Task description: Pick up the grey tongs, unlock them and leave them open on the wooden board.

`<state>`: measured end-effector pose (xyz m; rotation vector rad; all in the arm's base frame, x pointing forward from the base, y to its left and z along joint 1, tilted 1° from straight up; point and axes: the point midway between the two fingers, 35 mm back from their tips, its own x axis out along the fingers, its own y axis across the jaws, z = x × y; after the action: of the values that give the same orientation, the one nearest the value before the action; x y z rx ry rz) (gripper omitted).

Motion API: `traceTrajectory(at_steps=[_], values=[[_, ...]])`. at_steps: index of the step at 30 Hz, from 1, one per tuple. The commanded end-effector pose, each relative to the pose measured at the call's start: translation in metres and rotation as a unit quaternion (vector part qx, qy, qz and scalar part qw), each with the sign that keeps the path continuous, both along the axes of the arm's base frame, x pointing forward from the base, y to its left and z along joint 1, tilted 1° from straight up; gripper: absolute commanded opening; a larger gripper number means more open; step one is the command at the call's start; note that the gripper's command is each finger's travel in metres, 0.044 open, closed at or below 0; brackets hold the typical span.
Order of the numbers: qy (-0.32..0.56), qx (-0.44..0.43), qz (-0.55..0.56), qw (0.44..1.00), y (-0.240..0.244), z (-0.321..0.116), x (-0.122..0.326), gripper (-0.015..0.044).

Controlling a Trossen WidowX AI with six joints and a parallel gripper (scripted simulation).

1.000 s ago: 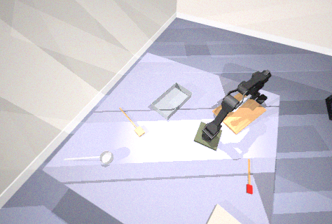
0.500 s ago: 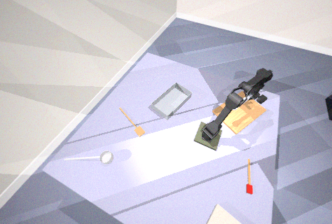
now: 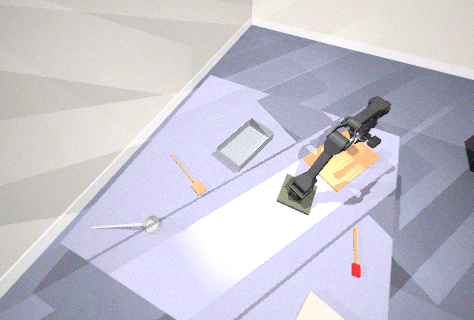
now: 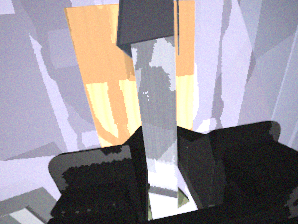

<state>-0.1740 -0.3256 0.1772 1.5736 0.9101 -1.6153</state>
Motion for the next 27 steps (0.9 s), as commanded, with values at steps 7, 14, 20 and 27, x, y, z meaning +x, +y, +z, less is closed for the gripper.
traceTrajectory(at_steps=[7, 14, 20, 27], values=[[0.000, -0.003, -0.002, 1.000, -0.004, -0.012, -0.002, -0.0150], [0.000, -0.004, -0.002, 1.000, -0.005, -0.024, -0.003, -0.0150], [0.000, -0.004, -0.002, 1.000, -0.007, -0.033, -0.003, -0.0150], [0.000, -0.004, -0.002, 1.000, -0.007, -0.045, -0.004, -0.0150]])
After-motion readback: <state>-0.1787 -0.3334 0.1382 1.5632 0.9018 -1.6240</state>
